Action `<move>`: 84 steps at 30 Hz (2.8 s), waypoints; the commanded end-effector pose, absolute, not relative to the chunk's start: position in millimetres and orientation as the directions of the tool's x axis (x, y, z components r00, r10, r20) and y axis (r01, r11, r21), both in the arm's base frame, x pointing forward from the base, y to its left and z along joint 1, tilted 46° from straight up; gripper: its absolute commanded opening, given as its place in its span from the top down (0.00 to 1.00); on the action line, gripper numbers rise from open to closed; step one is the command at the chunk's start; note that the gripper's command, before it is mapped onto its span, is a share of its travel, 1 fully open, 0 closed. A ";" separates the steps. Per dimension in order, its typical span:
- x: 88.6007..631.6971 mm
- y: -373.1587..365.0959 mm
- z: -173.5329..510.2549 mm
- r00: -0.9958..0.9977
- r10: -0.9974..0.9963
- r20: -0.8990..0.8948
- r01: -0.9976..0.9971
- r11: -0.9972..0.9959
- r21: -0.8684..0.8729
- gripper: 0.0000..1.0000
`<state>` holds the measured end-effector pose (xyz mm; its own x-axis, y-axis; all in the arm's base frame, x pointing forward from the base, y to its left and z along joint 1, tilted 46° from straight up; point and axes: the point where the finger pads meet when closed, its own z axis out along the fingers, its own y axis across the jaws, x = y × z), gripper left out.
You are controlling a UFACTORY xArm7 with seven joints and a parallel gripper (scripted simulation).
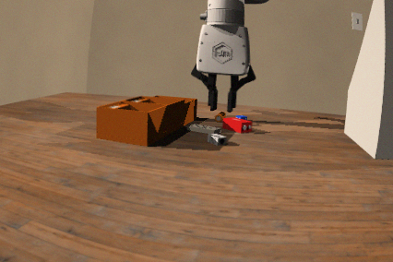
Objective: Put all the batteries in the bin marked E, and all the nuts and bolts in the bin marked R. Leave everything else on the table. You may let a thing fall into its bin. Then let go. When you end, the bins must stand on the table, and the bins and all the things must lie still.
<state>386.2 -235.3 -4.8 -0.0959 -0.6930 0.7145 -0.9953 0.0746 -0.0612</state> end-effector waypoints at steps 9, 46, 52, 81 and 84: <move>389.1 -242.6 -13.4 -0.096 -0.694 0.713 -0.995 0.070 -0.066 0.72; 388.7 -245.5 -16.1 -0.096 -0.694 0.713 -0.995 0.070 -0.066 1.00; 388.7 -245.5 -16.1 -0.096 -0.694 0.713 -0.995 0.070 -0.066 1.00; 389.0 -202.5 25.8 -0.096 -0.694 0.713 -0.995 0.070 -0.066 1.00; 389.0 -202.5 25.8 -0.096 -0.694 0.713 -0.995 0.070 -0.066 1.00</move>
